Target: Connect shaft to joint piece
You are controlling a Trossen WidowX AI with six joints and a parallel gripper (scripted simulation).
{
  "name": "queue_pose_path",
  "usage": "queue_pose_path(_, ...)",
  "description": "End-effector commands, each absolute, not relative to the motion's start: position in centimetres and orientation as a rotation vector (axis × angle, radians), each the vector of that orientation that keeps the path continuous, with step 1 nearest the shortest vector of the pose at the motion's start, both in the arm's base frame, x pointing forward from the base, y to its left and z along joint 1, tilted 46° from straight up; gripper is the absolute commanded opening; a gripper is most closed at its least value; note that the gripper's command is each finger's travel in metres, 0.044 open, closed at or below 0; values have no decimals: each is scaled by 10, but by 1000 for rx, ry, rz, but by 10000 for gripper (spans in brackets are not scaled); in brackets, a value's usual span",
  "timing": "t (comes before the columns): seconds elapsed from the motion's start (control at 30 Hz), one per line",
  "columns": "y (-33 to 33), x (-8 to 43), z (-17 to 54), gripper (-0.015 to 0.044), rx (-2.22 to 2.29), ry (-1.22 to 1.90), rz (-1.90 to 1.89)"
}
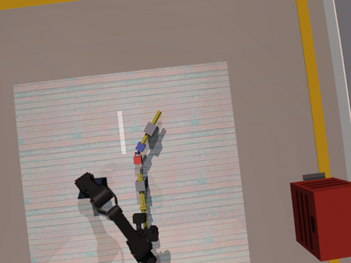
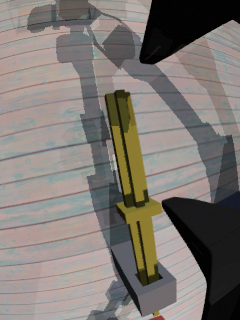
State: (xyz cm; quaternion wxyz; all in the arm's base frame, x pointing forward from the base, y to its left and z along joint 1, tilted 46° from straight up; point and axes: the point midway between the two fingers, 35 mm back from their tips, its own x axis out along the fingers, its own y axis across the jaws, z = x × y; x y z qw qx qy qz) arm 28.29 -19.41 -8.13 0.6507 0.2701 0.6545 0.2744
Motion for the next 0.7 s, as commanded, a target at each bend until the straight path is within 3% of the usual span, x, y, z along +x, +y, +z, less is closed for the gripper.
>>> queue_pose_path(0.0,-193,284,-85,440,669,1523,561)
queue_pose_path(0.67,-172,285,-107,440,1186,1738,9)
